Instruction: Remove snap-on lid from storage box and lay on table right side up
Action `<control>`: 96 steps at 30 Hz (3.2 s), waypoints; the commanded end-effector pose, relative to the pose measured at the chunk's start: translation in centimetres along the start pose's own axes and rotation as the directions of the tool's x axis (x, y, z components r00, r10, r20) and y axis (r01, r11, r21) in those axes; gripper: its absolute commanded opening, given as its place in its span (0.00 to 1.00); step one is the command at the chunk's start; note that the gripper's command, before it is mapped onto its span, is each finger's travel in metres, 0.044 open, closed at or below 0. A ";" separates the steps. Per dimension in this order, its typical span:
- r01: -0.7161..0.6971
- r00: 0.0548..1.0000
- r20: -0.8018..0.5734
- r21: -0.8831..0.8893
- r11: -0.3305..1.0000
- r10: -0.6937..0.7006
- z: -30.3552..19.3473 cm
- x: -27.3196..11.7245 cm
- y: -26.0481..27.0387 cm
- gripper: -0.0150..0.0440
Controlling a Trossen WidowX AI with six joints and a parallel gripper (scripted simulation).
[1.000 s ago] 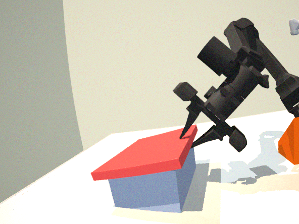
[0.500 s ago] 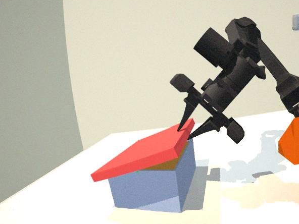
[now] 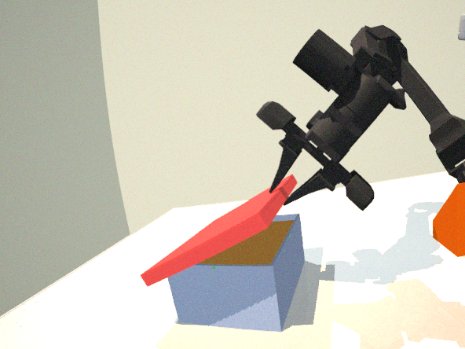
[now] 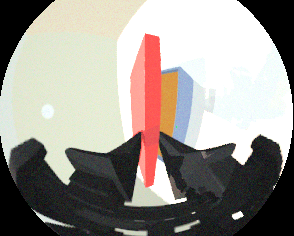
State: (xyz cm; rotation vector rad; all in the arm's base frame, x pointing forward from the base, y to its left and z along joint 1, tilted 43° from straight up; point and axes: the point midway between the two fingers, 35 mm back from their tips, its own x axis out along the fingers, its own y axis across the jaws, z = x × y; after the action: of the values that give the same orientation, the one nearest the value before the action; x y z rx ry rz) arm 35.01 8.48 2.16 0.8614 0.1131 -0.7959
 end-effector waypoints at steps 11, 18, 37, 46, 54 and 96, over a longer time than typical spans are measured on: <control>-0.011 1.000 -0.001 0.016 1.000 0.011 0.0 -0.6 2.8 0.25; -0.012 1.000 -0.001 0.016 1.000 0.012 0.0 -0.8 3.8 0.25; -0.011 1.000 -0.001 0.016 1.000 0.011 0.0 -2.4 5.7 0.25; -0.011 1.000 -0.002 0.016 1.000 0.011 0.0 -3.1 6.6 0.25; -0.011 1.000 -0.002 0.016 1.000 0.011 0.0 -3.8 7.4 0.25; -0.010 1.000 -0.001 0.013 1.000 0.010 4.7 -4.9 7.7 0.25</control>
State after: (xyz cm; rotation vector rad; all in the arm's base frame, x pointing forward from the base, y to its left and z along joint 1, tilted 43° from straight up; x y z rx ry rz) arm 35.92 11.28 11.56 0.8698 0.1043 -0.7948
